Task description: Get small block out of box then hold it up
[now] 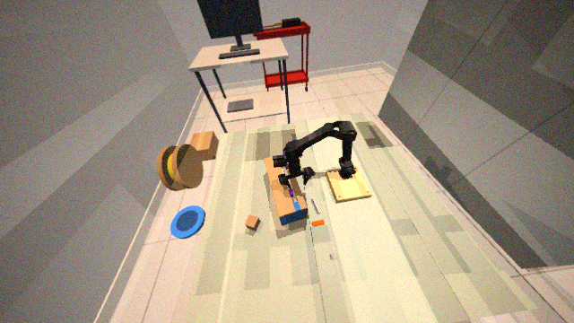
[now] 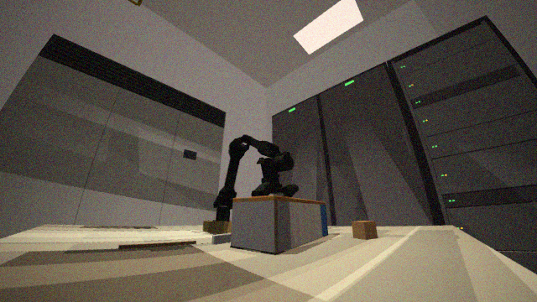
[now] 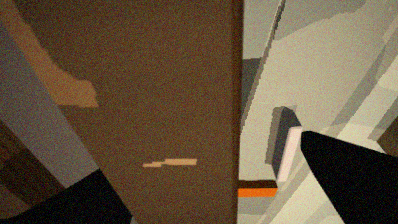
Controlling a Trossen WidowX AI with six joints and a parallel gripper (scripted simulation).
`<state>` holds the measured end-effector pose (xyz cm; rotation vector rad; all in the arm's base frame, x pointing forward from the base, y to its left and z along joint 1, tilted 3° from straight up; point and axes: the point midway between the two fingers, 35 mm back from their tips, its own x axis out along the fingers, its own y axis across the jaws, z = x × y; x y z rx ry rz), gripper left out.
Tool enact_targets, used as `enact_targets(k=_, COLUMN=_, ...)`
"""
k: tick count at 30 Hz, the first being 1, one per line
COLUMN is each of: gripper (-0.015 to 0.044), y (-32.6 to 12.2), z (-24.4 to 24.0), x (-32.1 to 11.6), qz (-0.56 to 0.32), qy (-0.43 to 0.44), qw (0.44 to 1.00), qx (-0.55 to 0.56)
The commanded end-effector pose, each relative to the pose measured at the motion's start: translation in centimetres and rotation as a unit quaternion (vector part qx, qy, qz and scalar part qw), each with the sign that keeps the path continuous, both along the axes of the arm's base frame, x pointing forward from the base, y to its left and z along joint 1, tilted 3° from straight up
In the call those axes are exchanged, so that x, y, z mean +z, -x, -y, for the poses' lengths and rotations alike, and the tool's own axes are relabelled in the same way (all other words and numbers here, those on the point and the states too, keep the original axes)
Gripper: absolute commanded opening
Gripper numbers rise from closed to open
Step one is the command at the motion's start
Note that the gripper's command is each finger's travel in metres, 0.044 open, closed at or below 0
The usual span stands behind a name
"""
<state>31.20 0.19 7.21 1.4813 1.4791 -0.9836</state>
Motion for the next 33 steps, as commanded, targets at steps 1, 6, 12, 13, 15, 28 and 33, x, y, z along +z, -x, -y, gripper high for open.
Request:
enact_targets(k=1, gripper=0.04, y=0.1, z=-1.2, x=0.1, qz=0.002, qy=-0.003, qw=1.0, qx=0.002)
enact_targets(k=6, gripper=0.04, y=0.1, z=-2.3, x=0.1, qz=0.002, qy=-0.004, qw=1.0, qx=0.002)
enact_targets(k=12, gripper=0.04, y=0.1, z=-3.6, x=0.2, qz=0.002, qy=-0.004, qw=1.0, qx=0.002)
enact_targets(k=13, gripper=0.04, y=0.1, z=-3.8, x=0.2, qz=0.002, qy=-0.004, qw=1.0, qx=0.002)
enact_targets(k=15, gripper=0.04, y=0.1, z=-4.2, x=0.2, qz=0.002, qy=-0.004, qw=1.0, qx=0.002)
enact_targets(k=28, gripper=0.04, y=0.1, z=-7.2, x=0.4, qz=0.002, qy=-0.006, qw=1.0, qx=0.002)
enact_targets(k=33, gripper=0.04, y=0.1, z=-7.9, x=0.4, qz=0.002, qy=-0.006, qw=1.0, qx=0.002)
